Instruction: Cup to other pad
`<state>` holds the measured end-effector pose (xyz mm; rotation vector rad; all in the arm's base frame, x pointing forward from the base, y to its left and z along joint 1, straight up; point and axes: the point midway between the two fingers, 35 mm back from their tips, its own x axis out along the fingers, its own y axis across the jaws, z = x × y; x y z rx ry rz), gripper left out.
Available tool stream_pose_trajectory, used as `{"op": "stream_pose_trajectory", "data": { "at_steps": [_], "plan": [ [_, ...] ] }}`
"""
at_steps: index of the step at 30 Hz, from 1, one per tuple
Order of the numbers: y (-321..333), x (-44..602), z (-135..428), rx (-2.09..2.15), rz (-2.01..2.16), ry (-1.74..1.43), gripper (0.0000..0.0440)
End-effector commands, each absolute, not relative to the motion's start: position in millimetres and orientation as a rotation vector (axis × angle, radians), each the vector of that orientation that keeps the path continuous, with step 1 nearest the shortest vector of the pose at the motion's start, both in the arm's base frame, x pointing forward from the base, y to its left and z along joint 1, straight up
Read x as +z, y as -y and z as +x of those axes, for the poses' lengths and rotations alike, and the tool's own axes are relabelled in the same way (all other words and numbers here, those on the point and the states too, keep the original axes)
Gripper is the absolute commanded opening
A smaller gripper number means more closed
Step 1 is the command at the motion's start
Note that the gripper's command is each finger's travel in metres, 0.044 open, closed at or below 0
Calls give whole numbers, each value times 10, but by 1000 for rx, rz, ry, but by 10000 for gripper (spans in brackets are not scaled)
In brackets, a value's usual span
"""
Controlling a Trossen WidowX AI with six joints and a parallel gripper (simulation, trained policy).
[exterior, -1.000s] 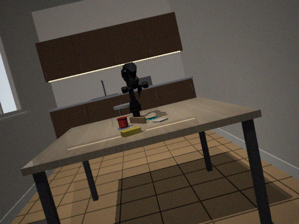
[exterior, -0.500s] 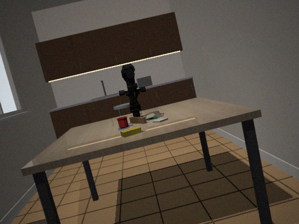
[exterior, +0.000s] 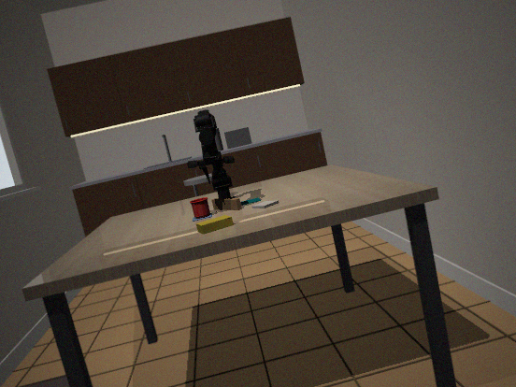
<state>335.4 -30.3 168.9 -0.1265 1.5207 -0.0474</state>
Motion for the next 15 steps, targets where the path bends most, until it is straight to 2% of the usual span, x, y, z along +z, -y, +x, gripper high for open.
{"op": "stream_pose_trajectory", "data": {
  "at_steps": [1,15],
  "plan": [
    [411,1611,3353,-38,-151,-1551,125],
    [663,1206,3343,15,-195,-1625,147]
  ]
}}
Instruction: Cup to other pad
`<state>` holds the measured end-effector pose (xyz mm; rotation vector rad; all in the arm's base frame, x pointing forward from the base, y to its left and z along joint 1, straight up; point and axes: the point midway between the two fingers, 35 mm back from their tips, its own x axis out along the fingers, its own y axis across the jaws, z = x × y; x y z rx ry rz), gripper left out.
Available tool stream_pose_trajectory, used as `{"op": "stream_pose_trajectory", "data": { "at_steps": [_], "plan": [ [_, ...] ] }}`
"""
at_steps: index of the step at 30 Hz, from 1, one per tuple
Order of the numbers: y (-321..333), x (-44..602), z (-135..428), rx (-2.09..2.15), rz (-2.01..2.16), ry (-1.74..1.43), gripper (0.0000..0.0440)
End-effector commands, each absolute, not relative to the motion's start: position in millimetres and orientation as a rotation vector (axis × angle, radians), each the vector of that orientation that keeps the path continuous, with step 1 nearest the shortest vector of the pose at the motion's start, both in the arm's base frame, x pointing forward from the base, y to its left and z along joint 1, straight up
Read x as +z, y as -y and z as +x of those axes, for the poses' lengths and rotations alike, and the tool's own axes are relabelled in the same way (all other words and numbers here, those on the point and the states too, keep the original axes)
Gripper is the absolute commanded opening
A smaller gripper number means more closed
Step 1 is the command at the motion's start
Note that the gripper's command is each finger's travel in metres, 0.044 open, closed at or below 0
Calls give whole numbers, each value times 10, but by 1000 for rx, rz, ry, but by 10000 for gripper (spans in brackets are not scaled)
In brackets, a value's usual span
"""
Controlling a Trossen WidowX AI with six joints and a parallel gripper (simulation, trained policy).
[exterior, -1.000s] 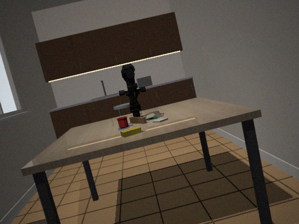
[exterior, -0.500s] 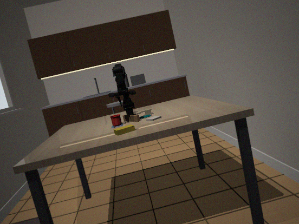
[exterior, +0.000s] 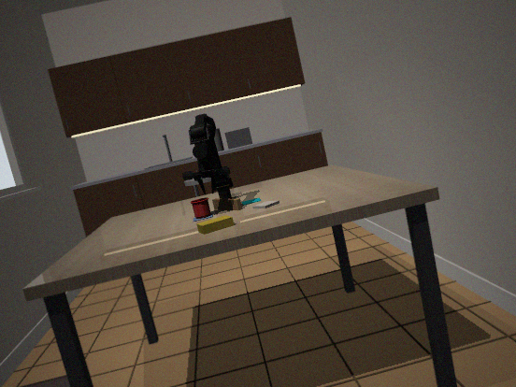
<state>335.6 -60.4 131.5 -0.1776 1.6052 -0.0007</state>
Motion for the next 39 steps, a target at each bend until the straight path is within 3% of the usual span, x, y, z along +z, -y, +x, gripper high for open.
{"op": "stream_pose_trajectory", "data": {
  "at_steps": [1,15,22,39],
  "plan": [
    [676,1172,3341,20,-198,-1629,149],
    [751,643,3299,160,-267,-1681,157],
    [761,520,3258,260,-342,-1696,4],
    [649,801,3216,449,-483,-1666,4]
  ]
}}
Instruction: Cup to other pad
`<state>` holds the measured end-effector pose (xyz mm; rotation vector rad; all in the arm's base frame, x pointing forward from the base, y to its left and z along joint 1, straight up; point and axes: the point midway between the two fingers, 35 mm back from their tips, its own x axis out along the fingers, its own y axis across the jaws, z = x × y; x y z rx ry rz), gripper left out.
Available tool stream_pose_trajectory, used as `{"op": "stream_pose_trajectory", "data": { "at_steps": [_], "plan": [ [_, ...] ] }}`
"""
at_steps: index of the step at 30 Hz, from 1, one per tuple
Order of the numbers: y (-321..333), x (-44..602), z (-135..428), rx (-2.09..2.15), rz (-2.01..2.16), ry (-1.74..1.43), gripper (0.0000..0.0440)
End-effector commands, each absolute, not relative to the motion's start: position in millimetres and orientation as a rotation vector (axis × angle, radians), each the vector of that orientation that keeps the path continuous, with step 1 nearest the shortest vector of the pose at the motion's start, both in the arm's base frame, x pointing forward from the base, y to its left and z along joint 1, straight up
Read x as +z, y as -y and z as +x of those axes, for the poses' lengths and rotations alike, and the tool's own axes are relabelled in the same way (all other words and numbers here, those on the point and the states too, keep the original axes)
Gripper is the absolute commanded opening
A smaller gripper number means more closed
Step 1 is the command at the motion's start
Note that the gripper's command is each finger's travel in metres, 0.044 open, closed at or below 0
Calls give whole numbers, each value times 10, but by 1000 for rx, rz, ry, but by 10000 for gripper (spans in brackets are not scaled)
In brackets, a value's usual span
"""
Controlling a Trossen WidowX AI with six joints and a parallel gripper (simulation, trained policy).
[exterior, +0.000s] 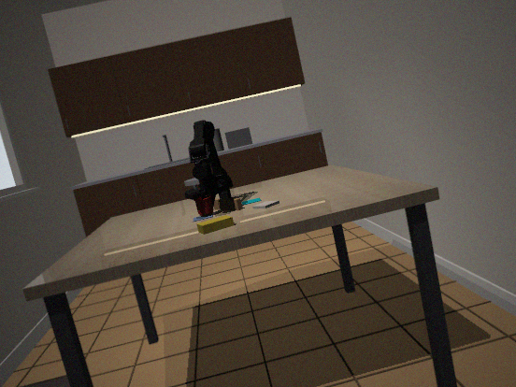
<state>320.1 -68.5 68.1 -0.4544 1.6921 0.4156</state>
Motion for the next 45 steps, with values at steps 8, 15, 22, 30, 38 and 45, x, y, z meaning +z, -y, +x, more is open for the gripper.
{"op": "stream_pose_trajectory", "data": {
  "at_steps": [8,15,22,30,38,45],
  "plan": [
    [524,1058,3165,503,-520,-1637,0],
    [391,1245,3152,535,-555,-1606,0],
    [221,1373,3168,561,-597,-1573,0],
    [-12,1467,3179,588,-651,-1530,0],
    [-270,1528,3166,610,-697,-1485,0],
    [-496,1560,3125,626,-730,-1449,0]
  ]
}}
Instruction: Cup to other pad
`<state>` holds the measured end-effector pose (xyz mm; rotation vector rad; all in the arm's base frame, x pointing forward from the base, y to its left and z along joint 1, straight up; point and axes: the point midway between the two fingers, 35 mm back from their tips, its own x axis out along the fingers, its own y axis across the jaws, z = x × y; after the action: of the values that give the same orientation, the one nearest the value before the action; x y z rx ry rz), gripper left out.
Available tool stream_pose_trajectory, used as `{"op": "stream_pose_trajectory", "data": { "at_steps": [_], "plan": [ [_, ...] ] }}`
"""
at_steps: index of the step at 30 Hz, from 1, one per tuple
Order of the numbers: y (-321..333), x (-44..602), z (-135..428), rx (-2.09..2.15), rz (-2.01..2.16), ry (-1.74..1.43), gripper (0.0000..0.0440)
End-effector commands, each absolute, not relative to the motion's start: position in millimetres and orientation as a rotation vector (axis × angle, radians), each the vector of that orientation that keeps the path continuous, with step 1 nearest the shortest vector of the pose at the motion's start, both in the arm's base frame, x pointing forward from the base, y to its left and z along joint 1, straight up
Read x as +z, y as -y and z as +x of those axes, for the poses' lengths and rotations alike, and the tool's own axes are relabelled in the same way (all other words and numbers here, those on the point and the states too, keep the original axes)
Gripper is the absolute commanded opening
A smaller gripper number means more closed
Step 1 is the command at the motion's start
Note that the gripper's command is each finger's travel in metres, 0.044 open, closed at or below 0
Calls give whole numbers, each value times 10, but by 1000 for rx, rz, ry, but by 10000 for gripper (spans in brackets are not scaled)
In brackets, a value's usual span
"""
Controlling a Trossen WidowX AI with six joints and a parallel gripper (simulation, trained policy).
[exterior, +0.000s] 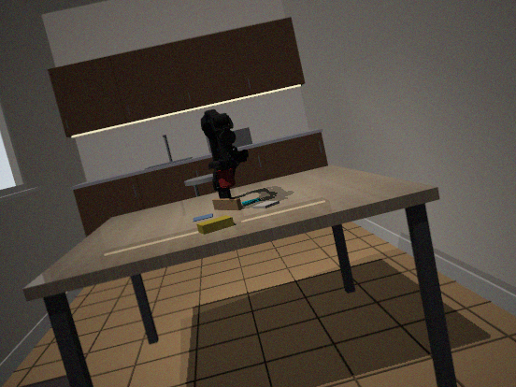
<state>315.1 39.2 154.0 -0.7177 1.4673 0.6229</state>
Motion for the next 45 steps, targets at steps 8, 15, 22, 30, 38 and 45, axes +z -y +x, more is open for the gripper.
{"op": "stream_pose_trajectory", "data": {
  "at_steps": [8,15,22,30,38,45],
  "plan": [
    [-738,1567,3038,645,-760,-1414,0],
    [-925,1547,2926,661,-780,-1392,0],
    [-1070,1493,2790,676,-795,-1379,0],
    [-1161,1370,2638,679,-800,-1378,0],
    [-1199,1198,2502,672,-794,-1383,0],
    [-1216,1030,2390,662,-784,-1388,0]
  ]
}}
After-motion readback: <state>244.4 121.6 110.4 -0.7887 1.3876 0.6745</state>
